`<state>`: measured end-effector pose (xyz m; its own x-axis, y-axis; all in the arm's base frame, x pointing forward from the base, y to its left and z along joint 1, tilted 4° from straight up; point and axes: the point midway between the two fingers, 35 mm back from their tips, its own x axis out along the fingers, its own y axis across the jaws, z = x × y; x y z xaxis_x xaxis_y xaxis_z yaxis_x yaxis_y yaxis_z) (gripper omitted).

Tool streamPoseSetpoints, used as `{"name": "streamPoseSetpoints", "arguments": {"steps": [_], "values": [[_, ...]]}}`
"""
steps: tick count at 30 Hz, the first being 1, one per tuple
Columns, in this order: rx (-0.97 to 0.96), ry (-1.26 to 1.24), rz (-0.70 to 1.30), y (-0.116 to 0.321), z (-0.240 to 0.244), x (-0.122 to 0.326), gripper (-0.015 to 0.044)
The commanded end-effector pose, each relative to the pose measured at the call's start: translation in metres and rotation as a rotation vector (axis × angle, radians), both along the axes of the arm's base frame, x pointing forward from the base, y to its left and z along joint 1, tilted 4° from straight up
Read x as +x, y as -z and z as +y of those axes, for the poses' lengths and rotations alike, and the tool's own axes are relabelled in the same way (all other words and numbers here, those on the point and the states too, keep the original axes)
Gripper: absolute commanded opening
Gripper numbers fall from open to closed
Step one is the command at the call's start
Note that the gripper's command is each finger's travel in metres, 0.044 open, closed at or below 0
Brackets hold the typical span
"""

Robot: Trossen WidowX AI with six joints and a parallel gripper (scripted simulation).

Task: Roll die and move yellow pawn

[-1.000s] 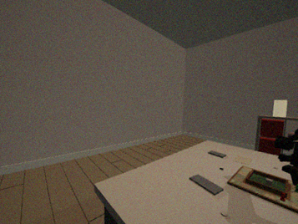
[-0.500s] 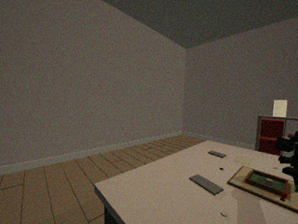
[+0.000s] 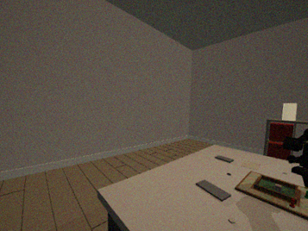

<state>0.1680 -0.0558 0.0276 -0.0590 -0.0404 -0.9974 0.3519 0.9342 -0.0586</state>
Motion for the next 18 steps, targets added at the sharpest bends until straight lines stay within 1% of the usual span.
{"name": "streamPoseSetpoints", "arguments": {"steps": [1, 15, 18], "values": [[-0.004, -0.001, -0.01, -0.019, -0.001, 0.006, 0.0], [-0.004, -0.001, -0.01, -0.093, 0.001, 0.002, 0.0], [-0.004, -0.001, -0.01, -0.101, 0.001, 0.001, 0.0]]}}
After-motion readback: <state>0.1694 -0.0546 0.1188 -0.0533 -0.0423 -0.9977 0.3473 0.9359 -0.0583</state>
